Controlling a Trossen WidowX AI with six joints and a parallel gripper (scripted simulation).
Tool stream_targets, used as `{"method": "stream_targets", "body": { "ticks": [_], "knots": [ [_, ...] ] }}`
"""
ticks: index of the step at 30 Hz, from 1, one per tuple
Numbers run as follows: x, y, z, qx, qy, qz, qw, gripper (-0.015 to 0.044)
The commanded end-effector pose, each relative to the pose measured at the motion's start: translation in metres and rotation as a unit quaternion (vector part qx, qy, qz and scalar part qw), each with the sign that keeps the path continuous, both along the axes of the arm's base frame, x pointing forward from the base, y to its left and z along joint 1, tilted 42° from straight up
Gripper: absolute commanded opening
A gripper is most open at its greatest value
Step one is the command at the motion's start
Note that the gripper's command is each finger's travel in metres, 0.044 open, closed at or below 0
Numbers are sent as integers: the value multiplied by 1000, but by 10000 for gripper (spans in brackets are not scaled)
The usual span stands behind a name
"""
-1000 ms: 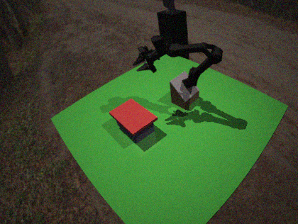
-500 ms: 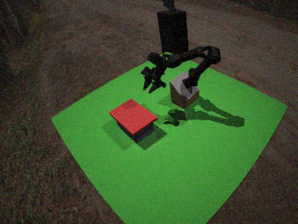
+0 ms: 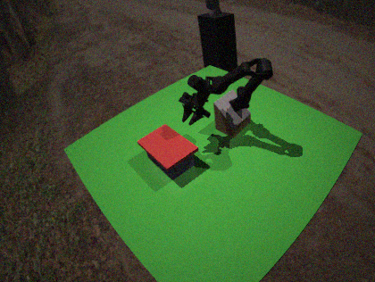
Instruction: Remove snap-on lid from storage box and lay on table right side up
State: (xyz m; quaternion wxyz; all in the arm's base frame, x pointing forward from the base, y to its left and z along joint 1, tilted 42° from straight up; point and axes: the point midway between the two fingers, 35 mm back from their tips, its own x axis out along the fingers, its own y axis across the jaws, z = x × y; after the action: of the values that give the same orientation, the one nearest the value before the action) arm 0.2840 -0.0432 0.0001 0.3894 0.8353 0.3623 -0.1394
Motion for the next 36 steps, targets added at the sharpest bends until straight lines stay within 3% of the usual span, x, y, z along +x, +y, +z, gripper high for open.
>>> {"method": "stream_targets", "body": {
  "ticks": [1,36],
  "knots": [
    [-2,6,-7,2,2,-3,1000,235],
    [35,30,-33,-1,4,-1,1000,235]
  ]
}}
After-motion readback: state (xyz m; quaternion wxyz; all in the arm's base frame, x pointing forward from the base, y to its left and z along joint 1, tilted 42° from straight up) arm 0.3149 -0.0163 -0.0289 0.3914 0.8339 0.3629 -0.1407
